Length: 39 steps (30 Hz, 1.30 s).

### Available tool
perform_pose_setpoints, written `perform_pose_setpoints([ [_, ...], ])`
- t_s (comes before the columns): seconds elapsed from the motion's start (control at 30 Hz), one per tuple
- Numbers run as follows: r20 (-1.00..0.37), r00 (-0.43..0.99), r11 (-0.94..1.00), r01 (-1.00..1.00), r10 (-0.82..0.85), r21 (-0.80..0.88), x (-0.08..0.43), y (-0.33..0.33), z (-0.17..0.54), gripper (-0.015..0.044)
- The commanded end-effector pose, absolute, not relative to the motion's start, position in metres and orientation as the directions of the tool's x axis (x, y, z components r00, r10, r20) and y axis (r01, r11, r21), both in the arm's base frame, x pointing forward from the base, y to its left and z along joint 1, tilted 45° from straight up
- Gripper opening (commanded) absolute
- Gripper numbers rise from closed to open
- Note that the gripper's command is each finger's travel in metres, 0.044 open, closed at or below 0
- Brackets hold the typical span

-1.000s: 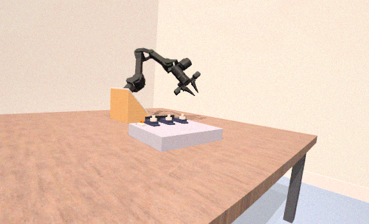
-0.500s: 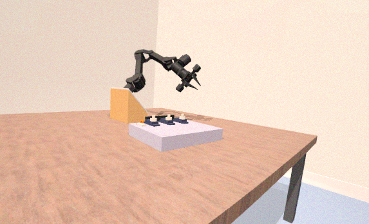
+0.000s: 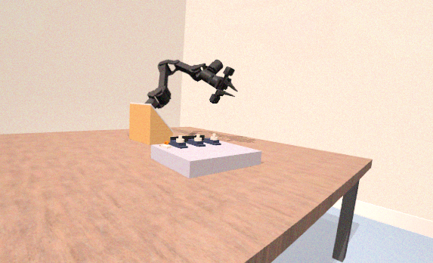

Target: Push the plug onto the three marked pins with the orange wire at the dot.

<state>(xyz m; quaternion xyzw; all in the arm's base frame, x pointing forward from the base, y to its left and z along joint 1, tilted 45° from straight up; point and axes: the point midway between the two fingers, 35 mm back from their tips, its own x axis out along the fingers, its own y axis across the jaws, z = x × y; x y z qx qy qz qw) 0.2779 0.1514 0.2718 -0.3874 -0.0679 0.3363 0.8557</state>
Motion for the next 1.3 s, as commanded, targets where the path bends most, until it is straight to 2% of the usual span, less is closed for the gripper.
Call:
perform_pose_setpoints([
  [0.0,-0.126,0.804,0.549,-0.502,0.581,-0.669,0.285,0.14,0.277,0.0115],
  [0.67,-0.053,0.932,0.831,-0.346,0.36,-0.436,0.307,0.085,0.297,0.0115],
  [1.27,0.017,0.991,0.977,-0.13,0.135,-0.171,0.315,0.032,0.316,0.0115],
])
